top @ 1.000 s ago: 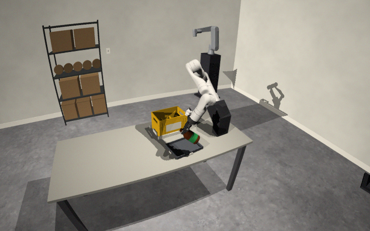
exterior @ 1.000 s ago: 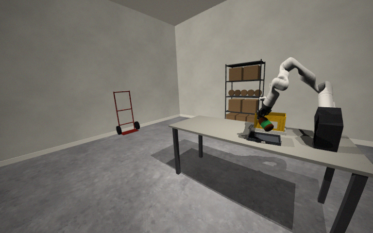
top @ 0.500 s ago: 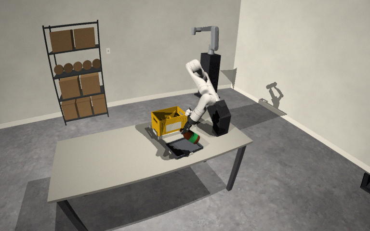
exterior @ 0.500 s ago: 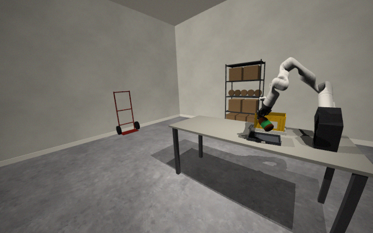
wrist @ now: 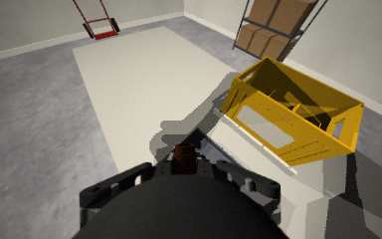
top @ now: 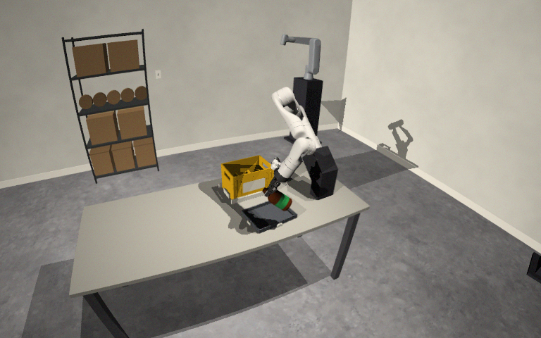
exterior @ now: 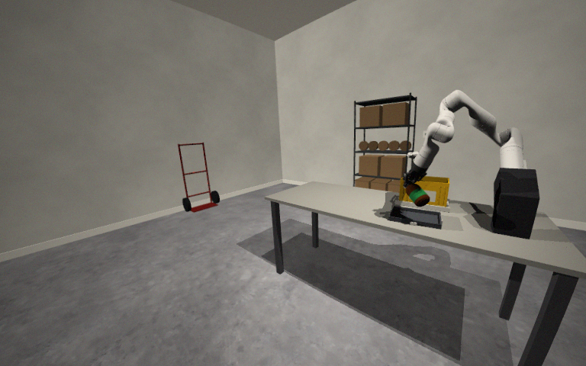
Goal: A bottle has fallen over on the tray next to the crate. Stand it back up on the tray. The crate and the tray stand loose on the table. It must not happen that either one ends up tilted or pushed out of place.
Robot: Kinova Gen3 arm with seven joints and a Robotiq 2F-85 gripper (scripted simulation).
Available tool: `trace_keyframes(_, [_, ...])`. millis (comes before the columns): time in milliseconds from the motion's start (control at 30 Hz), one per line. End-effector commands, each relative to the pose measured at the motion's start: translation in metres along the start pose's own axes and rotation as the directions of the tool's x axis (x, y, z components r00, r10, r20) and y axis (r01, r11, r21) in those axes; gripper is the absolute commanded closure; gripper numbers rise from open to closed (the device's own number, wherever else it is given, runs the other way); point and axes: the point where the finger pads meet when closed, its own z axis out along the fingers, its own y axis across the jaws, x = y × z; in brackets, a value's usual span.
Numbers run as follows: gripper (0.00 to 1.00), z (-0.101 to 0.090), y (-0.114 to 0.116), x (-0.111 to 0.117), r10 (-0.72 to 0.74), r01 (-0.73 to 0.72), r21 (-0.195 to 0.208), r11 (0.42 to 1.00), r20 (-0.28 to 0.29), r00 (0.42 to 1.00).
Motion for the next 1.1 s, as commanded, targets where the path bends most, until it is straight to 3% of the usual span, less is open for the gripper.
trace_keyframes(0, [1.0,-0.0011,-0.0006,-0.0002,-0.001,0.001,0.002,1.0,-0.009,1.0])
trace_keyframes(733, [1.0,-0.0014,-0.0006,-0.0007,0.0,0.001,0.002,1.0,-0.136,0.991])
trace_keyframes(1067, [1.0,-0.0018,-0.0007,-0.0005,0.0,0.0,0.003,1.0,-0.16,0.987])
